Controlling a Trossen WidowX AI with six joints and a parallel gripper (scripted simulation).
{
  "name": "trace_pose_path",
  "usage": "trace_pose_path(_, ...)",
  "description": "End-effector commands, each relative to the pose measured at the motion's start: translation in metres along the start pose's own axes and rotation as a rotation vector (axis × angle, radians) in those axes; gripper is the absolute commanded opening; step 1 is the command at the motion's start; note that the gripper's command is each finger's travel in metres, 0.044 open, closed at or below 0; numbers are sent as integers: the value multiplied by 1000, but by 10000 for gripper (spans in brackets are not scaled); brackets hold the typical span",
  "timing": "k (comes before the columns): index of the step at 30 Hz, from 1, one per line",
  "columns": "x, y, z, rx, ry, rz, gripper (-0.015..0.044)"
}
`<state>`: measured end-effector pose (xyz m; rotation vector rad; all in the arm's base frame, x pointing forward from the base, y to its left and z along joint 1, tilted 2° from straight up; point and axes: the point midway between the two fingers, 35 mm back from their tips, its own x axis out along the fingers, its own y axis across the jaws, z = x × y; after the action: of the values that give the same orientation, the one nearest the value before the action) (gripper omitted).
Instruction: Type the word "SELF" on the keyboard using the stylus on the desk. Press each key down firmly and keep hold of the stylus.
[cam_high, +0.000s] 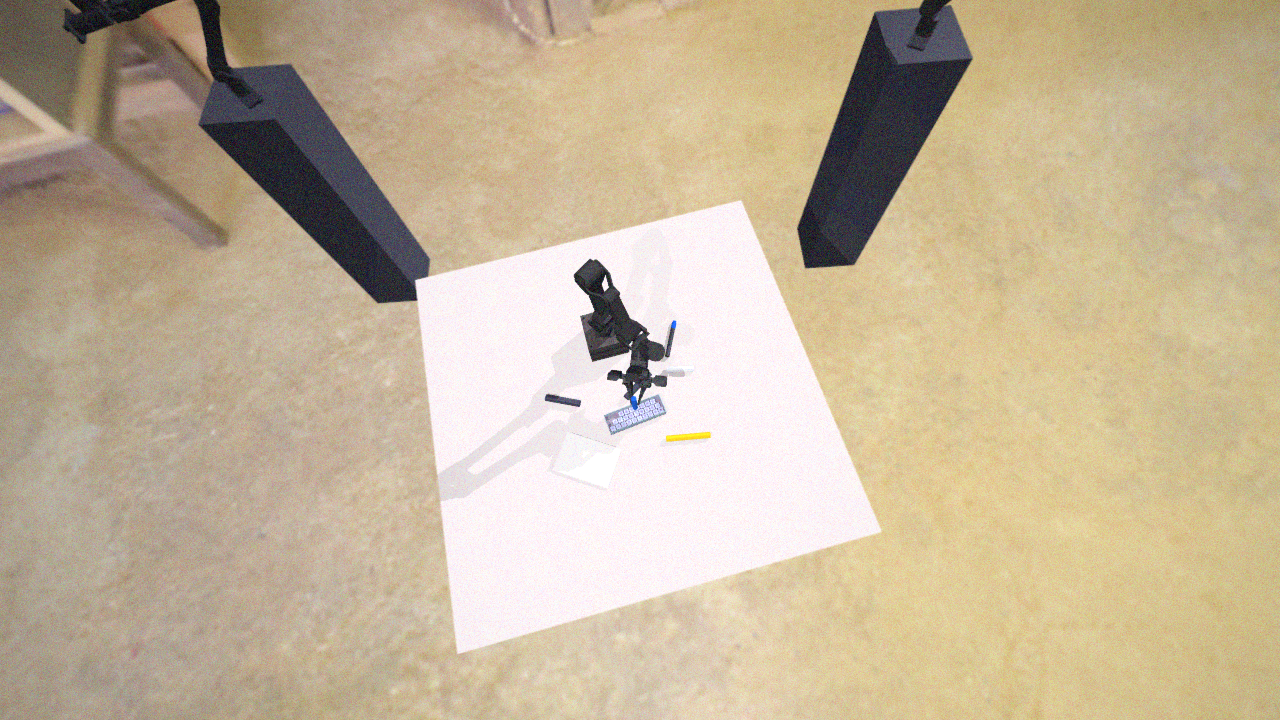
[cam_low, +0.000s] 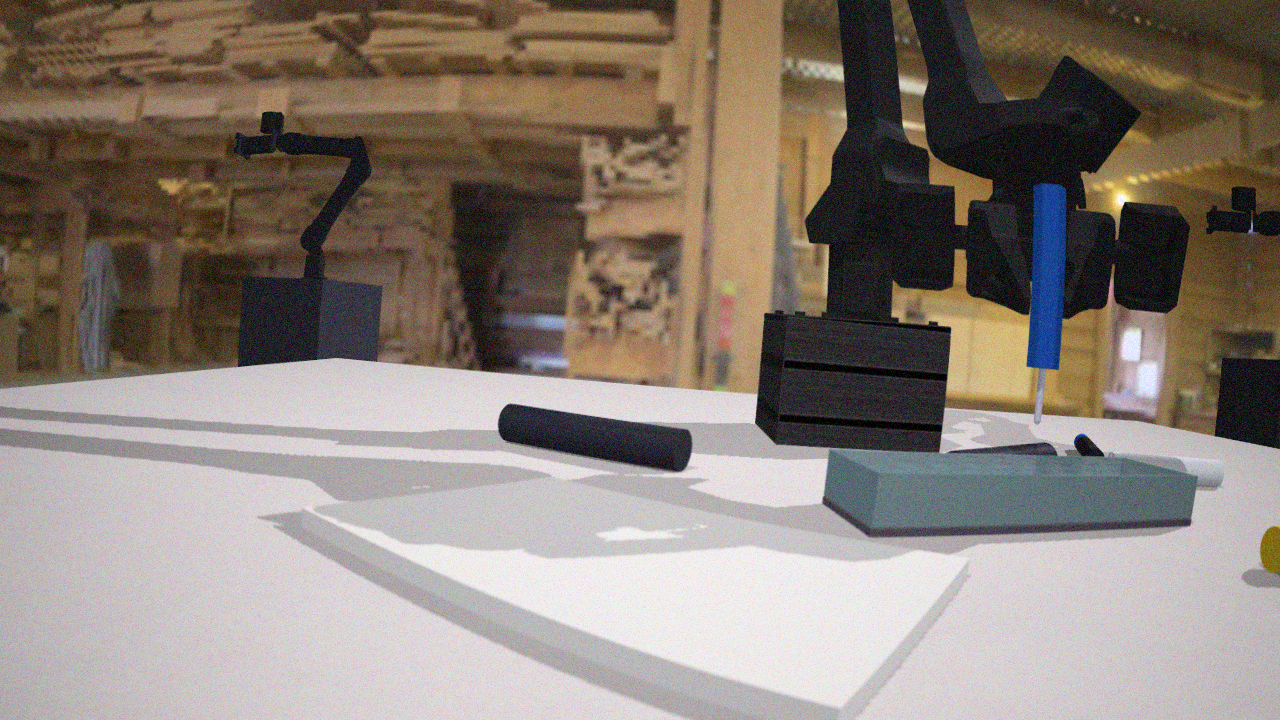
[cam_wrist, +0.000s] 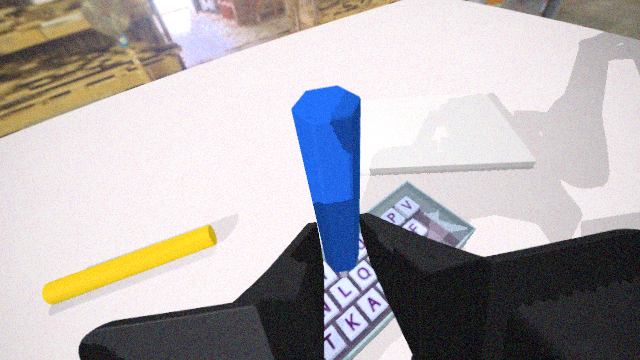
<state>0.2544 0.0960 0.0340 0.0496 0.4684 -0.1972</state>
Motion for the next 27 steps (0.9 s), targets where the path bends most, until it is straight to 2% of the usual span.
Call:
trace_pose_path(1,0,0,0,0,0,0,51)
trace_pose_path(4,1,-1,0,1,1,0,0)
trace_pose_path(27,28,-56,21,2,5,-3,0)
